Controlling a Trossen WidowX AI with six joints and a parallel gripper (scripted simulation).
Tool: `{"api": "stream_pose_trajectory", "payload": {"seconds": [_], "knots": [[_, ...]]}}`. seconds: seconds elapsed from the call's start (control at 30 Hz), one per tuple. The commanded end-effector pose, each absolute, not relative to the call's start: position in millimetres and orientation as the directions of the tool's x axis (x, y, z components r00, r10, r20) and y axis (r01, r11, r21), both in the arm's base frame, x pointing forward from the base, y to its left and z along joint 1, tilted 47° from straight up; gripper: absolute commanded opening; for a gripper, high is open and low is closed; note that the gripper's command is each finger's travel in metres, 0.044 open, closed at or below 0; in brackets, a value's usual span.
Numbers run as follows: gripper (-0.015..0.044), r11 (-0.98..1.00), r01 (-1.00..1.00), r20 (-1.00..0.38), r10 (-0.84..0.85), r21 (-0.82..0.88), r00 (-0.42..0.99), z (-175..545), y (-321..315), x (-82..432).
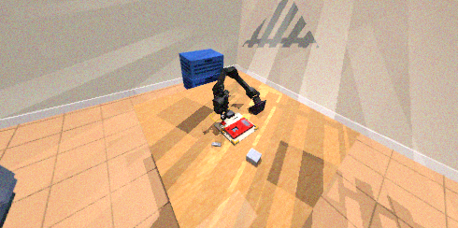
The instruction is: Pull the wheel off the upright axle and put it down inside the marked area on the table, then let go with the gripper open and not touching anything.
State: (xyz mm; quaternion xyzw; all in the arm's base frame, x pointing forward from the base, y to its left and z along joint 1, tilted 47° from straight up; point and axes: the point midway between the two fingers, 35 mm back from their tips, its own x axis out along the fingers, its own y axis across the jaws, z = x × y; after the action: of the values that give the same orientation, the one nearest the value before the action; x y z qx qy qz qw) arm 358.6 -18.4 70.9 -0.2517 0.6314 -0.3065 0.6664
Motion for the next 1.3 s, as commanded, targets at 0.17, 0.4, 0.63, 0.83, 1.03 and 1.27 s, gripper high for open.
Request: {"api": "stream_pose_trajectory", "payload": {"seconds": [0.17,0.4,0.63,0.83,1.03,1.27], "knots": [[0.0,0.687,0.096,-0.689,-0.724,-0.72,0.014,73.6,-15.6,358.8],[0.0,0.688,0.095,-0.69,-0.723,-0.719,0.014,88.3,0.1,358.3],[0.0,0.687,0.089,-0.688,-0.725,-0.722,0.016,94.3,2.0,355.6],[0.0,0.687,0.089,-0.689,-0.725,-0.721,0.015,115.8,-14.0,341.2],[0.0,0.687,0.09,-0.689,-0.725,-0.721,0.013,135.9,-30.0,324.2],[0.0,0.686,0.091,-0.688,-0.726,-0.722,0.011,156.5,-47.5,301.8]]}}
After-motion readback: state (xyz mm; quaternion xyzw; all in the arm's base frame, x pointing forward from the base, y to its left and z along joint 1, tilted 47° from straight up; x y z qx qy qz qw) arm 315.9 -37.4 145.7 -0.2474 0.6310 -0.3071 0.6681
